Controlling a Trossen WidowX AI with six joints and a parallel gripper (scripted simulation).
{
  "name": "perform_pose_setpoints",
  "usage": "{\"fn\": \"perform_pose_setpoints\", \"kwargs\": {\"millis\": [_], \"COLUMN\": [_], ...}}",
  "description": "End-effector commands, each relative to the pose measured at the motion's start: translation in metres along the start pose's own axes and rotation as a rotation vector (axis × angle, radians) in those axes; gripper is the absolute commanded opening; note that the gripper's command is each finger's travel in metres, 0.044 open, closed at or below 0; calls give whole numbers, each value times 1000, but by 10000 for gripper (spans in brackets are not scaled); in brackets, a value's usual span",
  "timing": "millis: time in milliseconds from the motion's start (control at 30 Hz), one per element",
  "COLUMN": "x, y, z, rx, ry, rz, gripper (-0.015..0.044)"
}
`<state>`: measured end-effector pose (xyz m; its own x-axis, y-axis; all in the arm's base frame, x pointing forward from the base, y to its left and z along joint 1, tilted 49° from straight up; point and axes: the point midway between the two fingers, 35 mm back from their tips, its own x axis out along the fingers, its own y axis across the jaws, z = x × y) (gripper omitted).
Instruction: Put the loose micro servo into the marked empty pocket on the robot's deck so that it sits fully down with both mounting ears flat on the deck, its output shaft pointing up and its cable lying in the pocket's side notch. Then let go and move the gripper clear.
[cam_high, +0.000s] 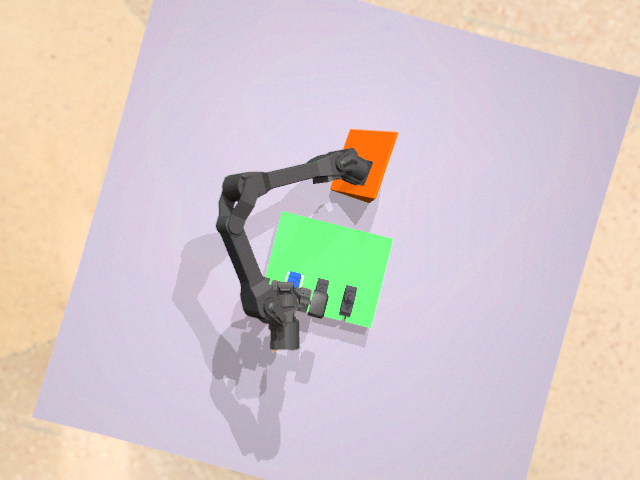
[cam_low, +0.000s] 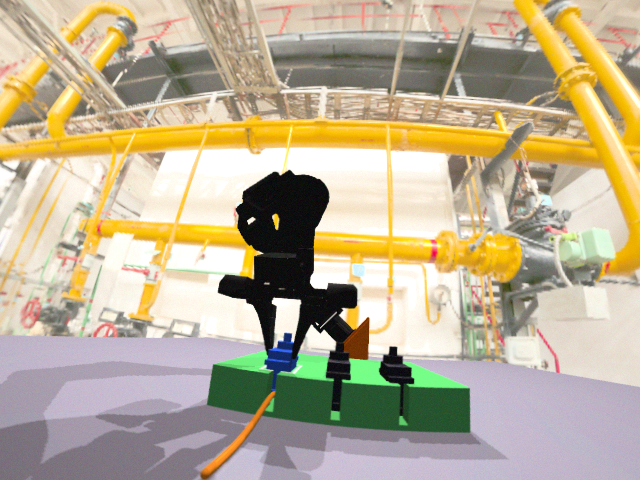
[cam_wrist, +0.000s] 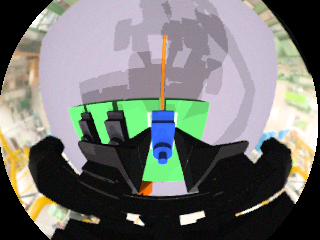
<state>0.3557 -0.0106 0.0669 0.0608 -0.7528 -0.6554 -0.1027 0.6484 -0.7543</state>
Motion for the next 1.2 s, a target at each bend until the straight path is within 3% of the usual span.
{"fn": "perform_pose_setpoints", "kwargs": {"millis": [0, 167, 400, 733, 867, 1033, 1167], "x": [3, 8, 7, -29, -44, -86, -91], "y": [1, 1, 0, 2, 5, 3, 1], "z": [-1, -1, 0, -5, -26, -98, -109], "rx": [-9, -9, -9, -10, -23, -17, -15], "ry": [-2, -2, -2, -1, -7, 1, 3], "rz": [-4, -4, -4, -3, 1, 1, -2], "gripper": [0, 0, 184, 187, 292, 424, 440]}}
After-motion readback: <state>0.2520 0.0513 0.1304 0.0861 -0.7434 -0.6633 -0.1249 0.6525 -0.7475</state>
